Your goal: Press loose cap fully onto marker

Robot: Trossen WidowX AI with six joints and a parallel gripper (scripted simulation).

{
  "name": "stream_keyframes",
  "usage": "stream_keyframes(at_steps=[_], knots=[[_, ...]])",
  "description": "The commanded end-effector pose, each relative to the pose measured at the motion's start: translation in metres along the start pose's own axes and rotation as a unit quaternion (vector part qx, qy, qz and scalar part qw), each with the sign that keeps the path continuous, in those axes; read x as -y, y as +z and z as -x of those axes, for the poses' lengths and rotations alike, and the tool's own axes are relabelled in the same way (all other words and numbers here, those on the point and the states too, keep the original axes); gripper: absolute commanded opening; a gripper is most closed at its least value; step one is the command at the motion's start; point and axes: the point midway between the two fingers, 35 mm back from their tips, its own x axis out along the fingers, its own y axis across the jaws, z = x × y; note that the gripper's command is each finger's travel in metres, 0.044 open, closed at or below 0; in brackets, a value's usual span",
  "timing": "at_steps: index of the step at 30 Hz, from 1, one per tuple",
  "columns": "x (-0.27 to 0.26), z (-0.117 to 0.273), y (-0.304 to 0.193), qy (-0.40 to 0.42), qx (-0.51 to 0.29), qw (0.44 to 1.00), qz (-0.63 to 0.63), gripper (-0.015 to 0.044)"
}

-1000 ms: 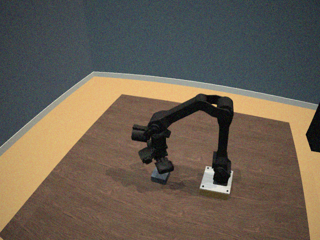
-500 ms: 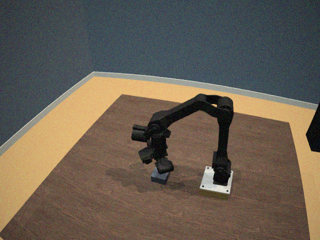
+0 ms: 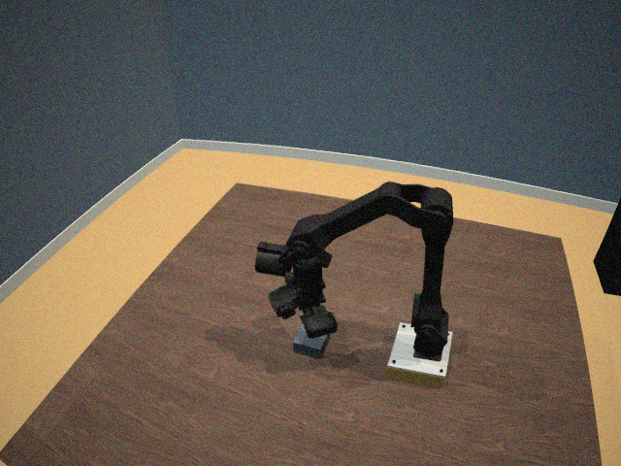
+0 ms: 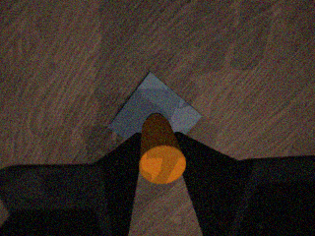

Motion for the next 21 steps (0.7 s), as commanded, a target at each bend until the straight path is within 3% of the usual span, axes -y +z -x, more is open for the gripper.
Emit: stream_keyframes(at_steps=[1,2,18,21], knots=[[0.0,-0.001,0.0,-0.001,-0.001,1.0,-0.002,0.0],[0.0,-0.001,0.0,-0.001,-0.001,1.0,-0.002,0.0],[0.0,0.0,0.0,0.0,0.0,1.0,0.0,0.042],[0.001,0.01,0.001,0.0,0.0,1.0,0.0,0.044]])
